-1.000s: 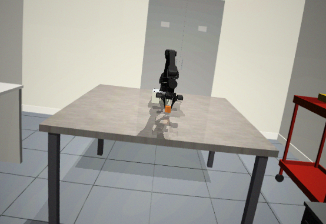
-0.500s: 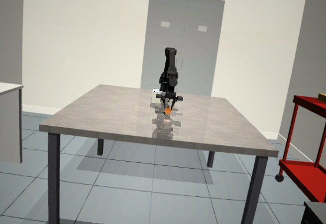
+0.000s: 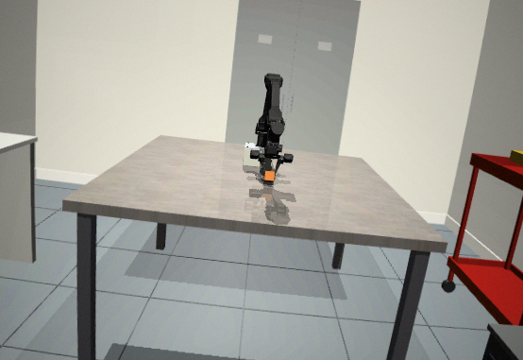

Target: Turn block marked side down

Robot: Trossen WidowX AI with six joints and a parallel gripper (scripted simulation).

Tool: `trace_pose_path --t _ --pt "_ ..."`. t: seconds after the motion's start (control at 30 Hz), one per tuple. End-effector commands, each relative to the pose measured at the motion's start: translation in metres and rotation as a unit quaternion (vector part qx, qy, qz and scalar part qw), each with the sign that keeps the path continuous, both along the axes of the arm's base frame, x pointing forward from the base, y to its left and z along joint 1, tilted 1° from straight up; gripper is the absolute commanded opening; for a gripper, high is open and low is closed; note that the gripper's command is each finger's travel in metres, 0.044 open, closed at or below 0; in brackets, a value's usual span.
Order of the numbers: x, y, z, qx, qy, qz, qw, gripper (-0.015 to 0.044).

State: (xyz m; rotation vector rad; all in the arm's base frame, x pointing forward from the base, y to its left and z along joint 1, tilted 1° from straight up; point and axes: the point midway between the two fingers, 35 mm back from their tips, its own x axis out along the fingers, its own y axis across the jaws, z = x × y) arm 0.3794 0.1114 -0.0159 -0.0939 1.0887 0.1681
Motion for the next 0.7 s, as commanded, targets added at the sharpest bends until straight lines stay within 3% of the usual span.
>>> trace_pose_path --t 0.0,0.67 --pt "-0.001 -0.001 0.004 0.004 -0.023 -0.003 1.000 0.0000" --pt "0.010 0.003 -0.025 0.023 -0.137 -0.001 0.990 0.0000"
